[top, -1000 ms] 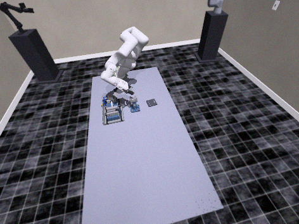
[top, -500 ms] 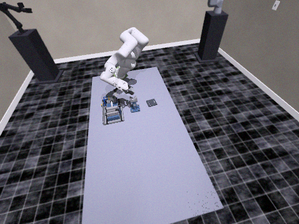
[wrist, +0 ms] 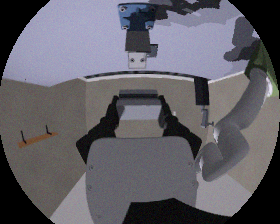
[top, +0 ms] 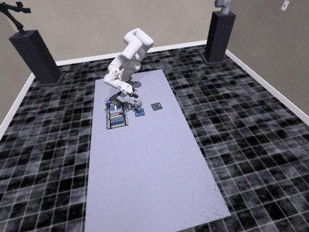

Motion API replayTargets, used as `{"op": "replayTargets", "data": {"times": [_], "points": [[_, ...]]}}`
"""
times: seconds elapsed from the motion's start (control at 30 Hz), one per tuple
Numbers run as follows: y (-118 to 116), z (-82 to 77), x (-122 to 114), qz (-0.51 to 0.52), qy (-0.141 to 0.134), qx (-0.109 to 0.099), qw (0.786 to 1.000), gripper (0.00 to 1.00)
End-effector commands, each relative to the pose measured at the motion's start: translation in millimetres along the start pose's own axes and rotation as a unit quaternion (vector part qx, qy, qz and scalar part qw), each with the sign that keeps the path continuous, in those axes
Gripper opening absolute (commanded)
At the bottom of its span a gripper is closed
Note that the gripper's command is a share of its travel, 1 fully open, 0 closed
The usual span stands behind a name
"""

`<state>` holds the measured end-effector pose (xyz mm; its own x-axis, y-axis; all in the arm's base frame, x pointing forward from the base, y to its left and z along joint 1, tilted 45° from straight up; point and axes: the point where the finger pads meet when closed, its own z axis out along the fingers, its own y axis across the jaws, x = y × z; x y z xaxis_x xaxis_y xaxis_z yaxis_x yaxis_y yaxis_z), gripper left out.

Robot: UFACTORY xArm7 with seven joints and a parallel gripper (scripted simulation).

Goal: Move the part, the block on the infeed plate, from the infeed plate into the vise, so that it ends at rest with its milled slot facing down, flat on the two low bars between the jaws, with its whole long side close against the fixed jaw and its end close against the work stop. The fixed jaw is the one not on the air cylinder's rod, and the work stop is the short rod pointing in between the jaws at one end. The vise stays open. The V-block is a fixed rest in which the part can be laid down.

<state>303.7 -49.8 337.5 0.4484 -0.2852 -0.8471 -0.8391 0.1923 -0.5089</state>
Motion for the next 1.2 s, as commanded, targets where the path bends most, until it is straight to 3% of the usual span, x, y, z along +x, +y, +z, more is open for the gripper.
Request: {"op": "replayTargets", "data": {"times": [0.0,1.17], "points": [[-0.8,-1.2,-0.3,-0.001,0.001,0.001,1.0,0.0],[-0.8,6.0,7.0,-0.001,0.001,0.001,1.0,0.0]]}}
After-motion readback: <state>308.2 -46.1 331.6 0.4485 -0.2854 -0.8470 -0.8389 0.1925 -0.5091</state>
